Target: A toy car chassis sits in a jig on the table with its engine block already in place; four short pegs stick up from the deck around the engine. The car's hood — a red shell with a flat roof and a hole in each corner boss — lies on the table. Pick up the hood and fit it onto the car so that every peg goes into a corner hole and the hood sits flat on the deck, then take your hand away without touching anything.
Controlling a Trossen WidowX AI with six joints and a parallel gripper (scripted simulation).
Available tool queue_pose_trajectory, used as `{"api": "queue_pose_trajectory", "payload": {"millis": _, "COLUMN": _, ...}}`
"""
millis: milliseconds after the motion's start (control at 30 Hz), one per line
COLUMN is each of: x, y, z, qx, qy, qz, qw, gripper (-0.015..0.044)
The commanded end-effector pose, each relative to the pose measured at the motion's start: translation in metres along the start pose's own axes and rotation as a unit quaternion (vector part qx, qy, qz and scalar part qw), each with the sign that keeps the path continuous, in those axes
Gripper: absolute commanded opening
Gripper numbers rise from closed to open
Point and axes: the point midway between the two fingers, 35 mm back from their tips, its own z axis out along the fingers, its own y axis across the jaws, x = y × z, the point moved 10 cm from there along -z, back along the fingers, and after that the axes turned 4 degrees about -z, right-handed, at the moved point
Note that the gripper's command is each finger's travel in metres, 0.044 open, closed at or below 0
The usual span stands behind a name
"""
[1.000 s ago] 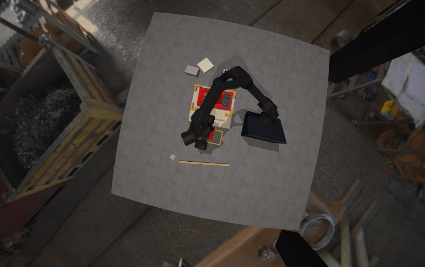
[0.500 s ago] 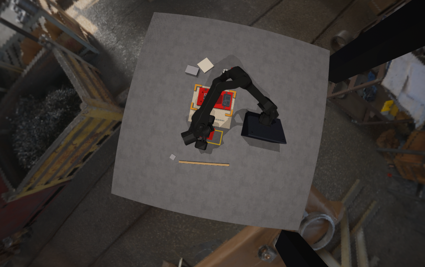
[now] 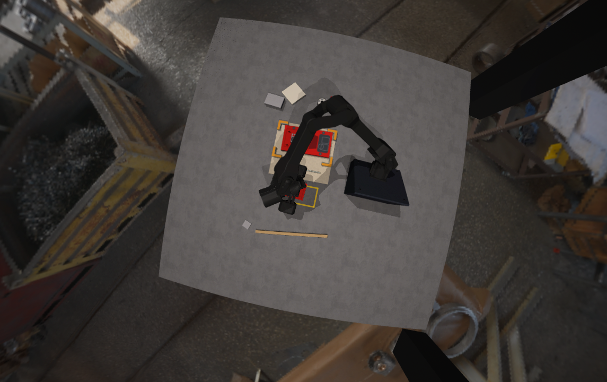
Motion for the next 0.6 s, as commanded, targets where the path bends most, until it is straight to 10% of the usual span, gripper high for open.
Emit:
{"api": "queue_pose_trajectory", "payload": {"millis": 0, "x": 0.0000, "y": 0.0000, "z": 0.0000, "qx": 0.000, "qy": 0.000, "qz": 0.000, "qw": 1.000, "gripper": 0.0414}}
{"api": "queue_pose_trajectory", "payload": {"millis": 567, "x": 0.0002, "y": 0.0001, "z": -0.0033, "qx": 0.000, "qy": 0.000, "qz": -0.001, "qw": 1.000, "gripper": 0.0163}}
